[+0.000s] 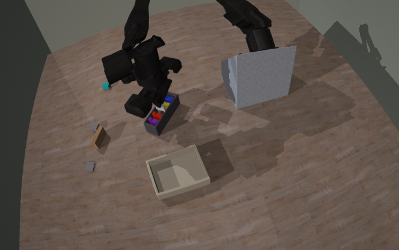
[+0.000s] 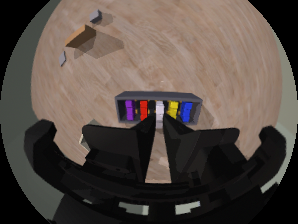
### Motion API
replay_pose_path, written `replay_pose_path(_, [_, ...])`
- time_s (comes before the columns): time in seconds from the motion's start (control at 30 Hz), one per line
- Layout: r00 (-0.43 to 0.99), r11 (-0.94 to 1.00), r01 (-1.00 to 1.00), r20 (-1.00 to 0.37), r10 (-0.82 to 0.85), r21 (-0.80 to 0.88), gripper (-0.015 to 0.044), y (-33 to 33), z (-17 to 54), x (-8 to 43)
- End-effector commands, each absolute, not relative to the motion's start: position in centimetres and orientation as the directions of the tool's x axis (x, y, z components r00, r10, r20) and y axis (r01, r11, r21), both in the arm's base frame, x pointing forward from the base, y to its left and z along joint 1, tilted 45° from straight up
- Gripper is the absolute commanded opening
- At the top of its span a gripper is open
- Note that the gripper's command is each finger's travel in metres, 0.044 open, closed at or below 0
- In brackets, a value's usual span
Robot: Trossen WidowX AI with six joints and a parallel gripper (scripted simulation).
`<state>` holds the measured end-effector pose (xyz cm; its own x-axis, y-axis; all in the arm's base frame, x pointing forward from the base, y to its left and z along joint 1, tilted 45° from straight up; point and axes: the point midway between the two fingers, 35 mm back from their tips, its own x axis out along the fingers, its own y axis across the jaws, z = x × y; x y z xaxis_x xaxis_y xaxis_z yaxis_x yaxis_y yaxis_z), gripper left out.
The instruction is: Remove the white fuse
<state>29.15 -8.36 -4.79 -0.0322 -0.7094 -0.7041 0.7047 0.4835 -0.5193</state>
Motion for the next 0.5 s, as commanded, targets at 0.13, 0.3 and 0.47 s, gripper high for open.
replay_pose_path(0.13, [-0.028, 0.486, 0.707, -0.707, -0.707, -0.514, 0.0, -7.95, -4.46, 29.29])
replay_pose_path(0.3, [-0.028, 0.486, 0.707, -0.707, -0.707, -0.514, 0.0, -7.77, -4.29, 29.29])
replay_pose_path(0.47, [-0.028, 0.486, 0.707, -0.706, -0.707, -0.514, 0.0, -7.6, -4.11, 29.29])
